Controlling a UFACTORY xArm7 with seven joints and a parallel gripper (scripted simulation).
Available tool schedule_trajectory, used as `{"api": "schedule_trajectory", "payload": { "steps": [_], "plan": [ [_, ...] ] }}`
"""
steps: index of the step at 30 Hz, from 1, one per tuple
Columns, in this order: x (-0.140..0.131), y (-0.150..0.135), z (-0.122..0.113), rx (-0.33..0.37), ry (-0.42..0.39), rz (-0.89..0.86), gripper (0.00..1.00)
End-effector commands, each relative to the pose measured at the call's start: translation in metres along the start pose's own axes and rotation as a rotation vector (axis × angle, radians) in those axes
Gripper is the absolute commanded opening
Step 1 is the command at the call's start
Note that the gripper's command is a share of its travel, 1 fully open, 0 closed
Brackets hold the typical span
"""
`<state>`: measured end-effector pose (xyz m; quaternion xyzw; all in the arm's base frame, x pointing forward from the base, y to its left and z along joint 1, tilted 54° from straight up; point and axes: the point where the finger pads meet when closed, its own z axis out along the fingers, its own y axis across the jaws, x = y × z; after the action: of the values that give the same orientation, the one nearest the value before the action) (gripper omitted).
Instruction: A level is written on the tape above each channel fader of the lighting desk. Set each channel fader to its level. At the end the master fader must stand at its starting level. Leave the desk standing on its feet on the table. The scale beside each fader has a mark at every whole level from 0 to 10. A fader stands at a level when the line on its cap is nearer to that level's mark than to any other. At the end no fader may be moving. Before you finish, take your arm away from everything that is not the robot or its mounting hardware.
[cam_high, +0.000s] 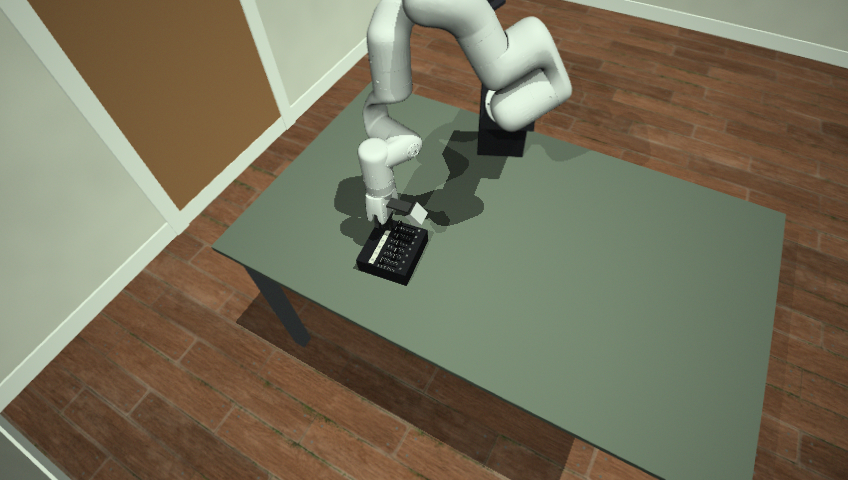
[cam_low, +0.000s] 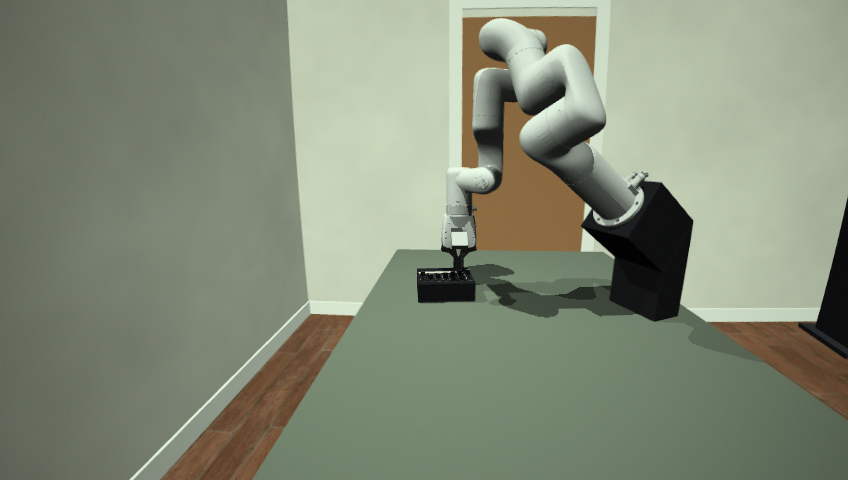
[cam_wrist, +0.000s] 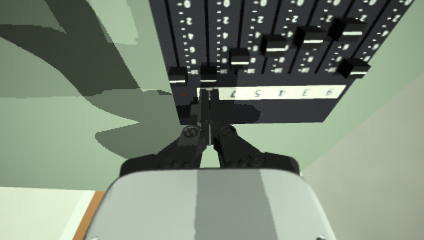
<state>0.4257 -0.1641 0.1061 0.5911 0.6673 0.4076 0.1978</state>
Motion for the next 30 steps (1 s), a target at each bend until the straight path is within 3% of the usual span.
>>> {"api": "schedule_trajectory", "payload": {
  "steps": [1, 30],
  "plan": [
    [-0.0010, 0.0002, -0.0005, -0.001, -0.002, 0.000, 0.00],
    [0.0029, 0.0002, -0.0005, -0.001, -0.002, 0.000, 0.00]
  ]
}}
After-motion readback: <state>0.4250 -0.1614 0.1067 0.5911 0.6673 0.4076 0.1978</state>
